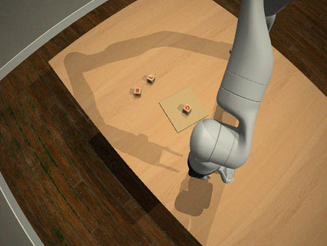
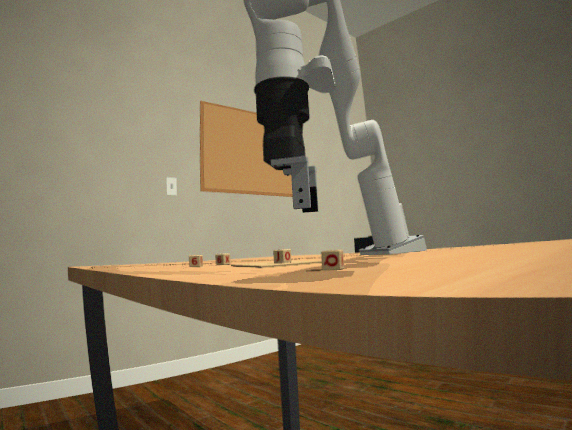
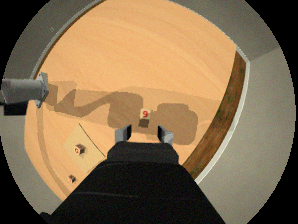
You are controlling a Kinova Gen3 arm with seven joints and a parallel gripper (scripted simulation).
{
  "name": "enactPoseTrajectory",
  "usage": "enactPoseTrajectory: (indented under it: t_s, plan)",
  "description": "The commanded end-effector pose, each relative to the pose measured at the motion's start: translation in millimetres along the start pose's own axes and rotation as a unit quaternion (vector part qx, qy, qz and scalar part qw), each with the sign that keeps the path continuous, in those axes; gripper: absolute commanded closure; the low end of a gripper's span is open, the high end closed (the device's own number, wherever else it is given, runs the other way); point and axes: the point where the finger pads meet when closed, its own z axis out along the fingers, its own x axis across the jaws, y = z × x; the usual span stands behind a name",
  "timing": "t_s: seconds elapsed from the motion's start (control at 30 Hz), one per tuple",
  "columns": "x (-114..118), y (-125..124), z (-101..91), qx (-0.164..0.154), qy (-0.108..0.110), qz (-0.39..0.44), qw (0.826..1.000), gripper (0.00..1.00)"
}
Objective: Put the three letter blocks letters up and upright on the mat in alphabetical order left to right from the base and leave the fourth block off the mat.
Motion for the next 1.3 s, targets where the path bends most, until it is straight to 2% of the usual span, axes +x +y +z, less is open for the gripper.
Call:
enactPoseTrajectory:
  t_s: [0.0,0.23,0.33,0.47,0.63,0.77,0.83,0.87,0.9,0.93,0.97,1.0,1.03,1.27]
  plan:
    - [1,0,-0.9,0.0,0.001,0.0,1.0,0.0]
    - [0,1,-0.9,0.0,0.001,0.0,1.0,0.0]
    - [-9,11,-1.0,0.0,0.001,0.0,1.0,0.0]
    - [-44,43,-1.3,0.001,0.0,-0.001,1.0,0.0]
    - [-113,89,-2.6,0.001,-0.001,-0.001,1.0,0.0]
    - [-117,91,-2.7,0.001,-0.001,-0.001,1.0,0.0]
    - [-148,105,-3.5,0.001,0.0,-0.001,1.0,0.0]
    - [-148,105,-3.5,0.001,0.0,-0.001,1.0,0.0]
    - [-162,110,-3.8,0.001,0.0,-0.001,1.0,0.0]
    - [-162,110,-3.8,0.001,0.0,-0.001,1.0,0.0]
    - [-175,114,-4.2,0.001,0.0,0.0,1.0,0.0]
    - [-175,114,-4.2,0.001,0.0,0.0,1.0,0.0]
    - [-186,117,-4.5,0.0,0.0,0.0,1.0,0.0]
    - [-186,117,-4.5,0.0,0.0,0.0,1.0,0.0]
